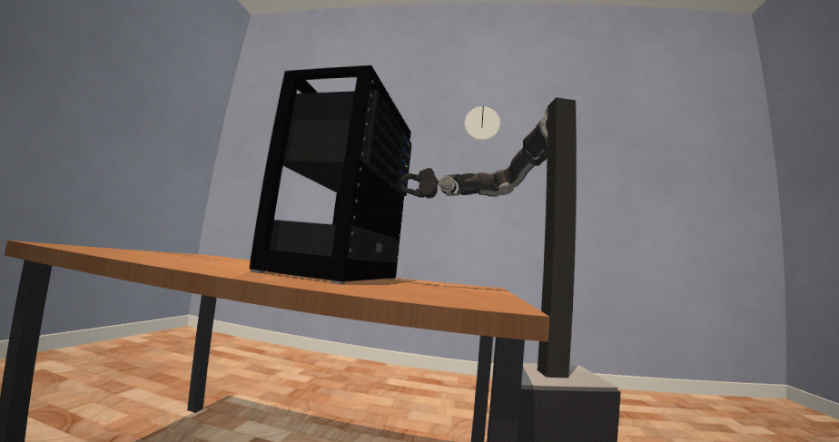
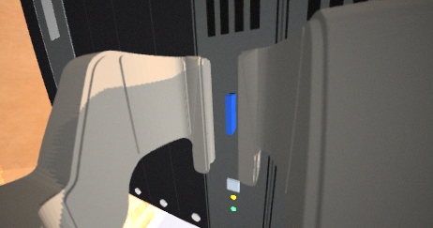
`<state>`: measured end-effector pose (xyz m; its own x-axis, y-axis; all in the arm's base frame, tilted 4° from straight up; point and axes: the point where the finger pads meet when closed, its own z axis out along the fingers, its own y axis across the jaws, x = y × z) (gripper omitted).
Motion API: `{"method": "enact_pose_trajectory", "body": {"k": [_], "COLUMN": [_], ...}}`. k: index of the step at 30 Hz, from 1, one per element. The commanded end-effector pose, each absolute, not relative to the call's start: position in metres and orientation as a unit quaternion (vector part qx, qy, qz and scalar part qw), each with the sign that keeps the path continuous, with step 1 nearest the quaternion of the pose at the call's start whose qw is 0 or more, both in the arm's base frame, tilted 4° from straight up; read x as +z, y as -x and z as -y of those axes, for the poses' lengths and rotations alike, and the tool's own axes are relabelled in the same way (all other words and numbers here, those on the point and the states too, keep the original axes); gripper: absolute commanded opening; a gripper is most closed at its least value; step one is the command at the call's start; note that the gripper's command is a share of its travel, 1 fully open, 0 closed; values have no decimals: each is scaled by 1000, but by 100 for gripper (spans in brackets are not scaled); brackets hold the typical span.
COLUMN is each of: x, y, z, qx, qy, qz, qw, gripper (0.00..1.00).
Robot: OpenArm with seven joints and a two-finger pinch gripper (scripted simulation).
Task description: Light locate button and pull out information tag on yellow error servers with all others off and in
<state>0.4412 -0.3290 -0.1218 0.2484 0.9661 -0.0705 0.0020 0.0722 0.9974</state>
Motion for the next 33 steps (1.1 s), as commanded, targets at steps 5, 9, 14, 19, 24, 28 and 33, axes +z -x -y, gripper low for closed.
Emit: {"method": "enact_pose_trajectory", "body": {"k": [5,9,14,19,24,28,33], "x": [-120,-120,-121,-120,-119,-119,-119], "y": [-442,-442,-444,-448,-450,-450,-450], "z": [328,328,329,331,330,330,330], "qx": [418,418,417,418,419,419,419], "qy": [-537,-537,-539,-539,-537,-537,-537], "qz": [-449,-449,-449,-449,-449,-449,-449], "qw": [578,578,578,578,578,578,578], "gripper": [10,10,10,10,10,10,10]}}
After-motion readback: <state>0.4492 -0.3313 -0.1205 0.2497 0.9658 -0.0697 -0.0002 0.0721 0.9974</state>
